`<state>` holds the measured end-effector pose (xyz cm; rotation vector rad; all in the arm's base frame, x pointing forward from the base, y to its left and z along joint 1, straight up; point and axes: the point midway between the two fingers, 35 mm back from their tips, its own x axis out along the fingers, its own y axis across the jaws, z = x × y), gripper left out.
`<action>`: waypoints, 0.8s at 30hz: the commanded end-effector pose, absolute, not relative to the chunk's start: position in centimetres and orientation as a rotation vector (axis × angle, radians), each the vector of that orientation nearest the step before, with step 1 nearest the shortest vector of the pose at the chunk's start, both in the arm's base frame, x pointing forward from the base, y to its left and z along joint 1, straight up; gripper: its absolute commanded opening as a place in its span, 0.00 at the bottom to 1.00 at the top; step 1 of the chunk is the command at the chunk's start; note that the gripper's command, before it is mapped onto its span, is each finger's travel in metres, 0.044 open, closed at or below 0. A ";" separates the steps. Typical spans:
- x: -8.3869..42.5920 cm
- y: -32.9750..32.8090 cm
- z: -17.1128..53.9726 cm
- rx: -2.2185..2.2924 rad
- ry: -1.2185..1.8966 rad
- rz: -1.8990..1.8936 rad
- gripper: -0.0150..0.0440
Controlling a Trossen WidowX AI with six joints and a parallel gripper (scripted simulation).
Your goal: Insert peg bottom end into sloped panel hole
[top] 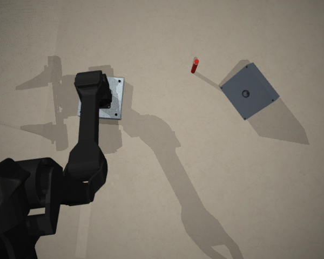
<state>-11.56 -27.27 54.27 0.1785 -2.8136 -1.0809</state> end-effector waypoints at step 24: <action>-14.8 -8.3 62.4 -0.274 -2.779 -0.147 1.00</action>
